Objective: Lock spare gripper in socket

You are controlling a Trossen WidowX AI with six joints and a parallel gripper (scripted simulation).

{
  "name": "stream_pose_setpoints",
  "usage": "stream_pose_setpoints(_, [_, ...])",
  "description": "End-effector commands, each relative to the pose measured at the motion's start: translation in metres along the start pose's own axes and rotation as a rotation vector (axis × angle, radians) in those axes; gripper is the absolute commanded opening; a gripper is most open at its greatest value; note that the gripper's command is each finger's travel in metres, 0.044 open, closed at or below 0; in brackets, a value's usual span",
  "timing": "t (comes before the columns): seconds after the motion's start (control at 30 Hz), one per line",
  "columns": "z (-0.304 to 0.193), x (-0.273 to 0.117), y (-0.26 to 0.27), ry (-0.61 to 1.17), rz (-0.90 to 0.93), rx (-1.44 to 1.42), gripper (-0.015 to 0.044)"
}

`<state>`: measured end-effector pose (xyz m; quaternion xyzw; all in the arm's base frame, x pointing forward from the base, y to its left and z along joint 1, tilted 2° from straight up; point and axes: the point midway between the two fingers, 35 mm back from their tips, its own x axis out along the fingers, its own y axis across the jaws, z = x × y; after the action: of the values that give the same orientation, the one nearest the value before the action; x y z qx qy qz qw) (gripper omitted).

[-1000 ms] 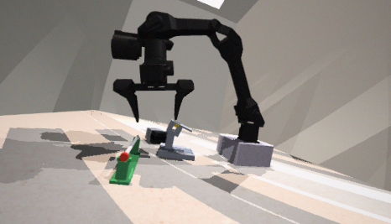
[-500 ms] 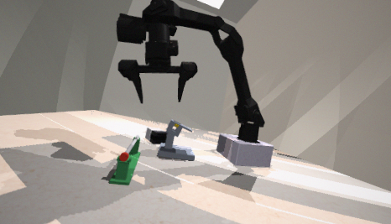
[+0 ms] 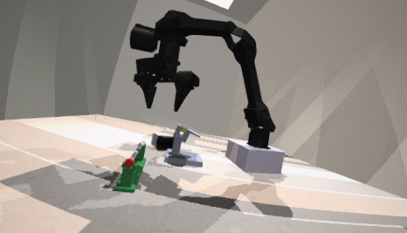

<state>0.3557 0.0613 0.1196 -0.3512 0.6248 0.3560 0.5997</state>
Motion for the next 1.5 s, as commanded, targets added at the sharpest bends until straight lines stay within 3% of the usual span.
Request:
stream_pose_setpoints(0.0, [-0.049, 0.006, -0.034, -0.065, -0.235, 0.779, 0.044])
stream_pose_setpoints(0.13, [-0.08, 0.01, -0.048, -0.163, -0.357, 1.233, 0.044])
stream_pose_setpoints(0.57, [-0.134, 0.013, -0.061, -0.44, -0.526, 1.969, 0.044])
stream_pose_setpoints(1.27, [-0.135, 0.013, -0.061, -0.445, -0.528, 1.979, 0.044])
stream_pose_setpoints(1.47, [-0.132, 0.04, -0.065, -0.445, -0.528, 1.979, 0.044])
